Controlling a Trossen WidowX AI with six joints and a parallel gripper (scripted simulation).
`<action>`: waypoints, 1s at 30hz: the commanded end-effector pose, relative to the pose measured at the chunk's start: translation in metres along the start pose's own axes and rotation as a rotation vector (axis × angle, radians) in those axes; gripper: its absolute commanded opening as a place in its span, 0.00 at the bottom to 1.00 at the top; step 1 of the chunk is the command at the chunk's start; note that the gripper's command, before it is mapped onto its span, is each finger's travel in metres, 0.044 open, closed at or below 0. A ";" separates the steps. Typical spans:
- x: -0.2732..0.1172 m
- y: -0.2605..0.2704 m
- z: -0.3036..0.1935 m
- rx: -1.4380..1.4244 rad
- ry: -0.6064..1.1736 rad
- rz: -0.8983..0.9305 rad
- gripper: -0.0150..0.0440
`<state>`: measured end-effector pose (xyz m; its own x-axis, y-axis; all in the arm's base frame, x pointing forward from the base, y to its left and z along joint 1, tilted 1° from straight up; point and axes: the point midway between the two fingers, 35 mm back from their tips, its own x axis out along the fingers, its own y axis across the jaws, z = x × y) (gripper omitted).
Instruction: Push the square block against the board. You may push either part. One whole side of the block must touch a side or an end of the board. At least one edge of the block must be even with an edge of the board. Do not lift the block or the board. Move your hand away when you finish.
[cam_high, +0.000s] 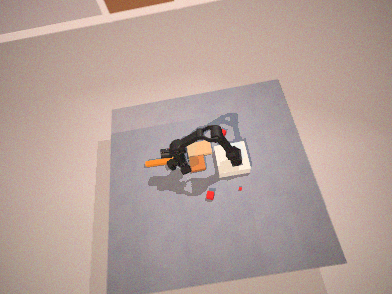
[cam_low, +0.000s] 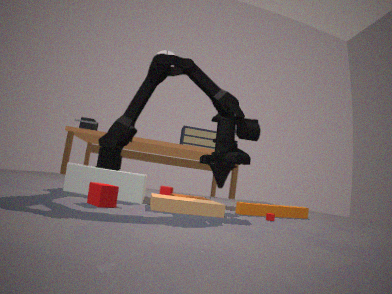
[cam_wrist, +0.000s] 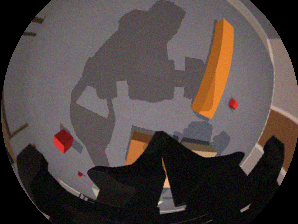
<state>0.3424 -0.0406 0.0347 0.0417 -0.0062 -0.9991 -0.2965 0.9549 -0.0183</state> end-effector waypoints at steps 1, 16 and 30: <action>-0.001 0.008 -0.005 -0.115 0.000 -0.001 0.25; -0.002 0.043 -0.031 -0.621 0.005 0.006 0.25; 0.001 0.072 -0.059 -1.096 0.011 0.016 0.25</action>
<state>0.2717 0.0083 0.0317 0.0235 -0.0006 -0.9997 -0.9670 0.2536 -0.0229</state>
